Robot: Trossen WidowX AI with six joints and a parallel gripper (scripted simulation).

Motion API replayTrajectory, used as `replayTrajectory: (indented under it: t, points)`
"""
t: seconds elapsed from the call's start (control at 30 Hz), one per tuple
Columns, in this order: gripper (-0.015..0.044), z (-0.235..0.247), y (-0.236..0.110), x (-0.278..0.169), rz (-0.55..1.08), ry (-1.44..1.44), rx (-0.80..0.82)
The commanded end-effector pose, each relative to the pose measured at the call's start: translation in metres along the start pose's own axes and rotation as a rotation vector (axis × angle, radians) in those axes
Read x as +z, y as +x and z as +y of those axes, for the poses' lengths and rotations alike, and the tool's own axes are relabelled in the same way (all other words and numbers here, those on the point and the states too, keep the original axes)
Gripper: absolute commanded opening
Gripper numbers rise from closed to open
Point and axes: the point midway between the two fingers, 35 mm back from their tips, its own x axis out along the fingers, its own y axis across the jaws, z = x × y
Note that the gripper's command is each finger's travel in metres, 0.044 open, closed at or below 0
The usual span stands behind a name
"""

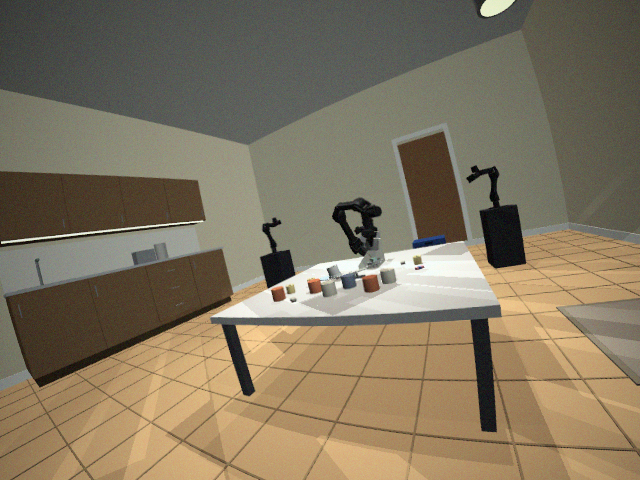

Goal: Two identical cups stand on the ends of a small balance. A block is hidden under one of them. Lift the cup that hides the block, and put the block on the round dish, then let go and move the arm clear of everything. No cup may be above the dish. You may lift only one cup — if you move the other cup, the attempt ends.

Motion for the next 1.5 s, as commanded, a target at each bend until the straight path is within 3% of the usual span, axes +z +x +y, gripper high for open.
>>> replayTrajectory:
  t: [0.0,0.6,1.2,1.47]
  points:
    - [0.0,0.0,0.0,0.0,0.001,0.0,0.001]
    - [0.0,-0.001,0.003,-0.004,0.002,0.0,0.001]
    - [0.0,-0.043,0.079,-0.103,0.014,-0.003,0.006]
    - [0.0,-0.048,0.095,-0.112,0.013,0.004,0.006]
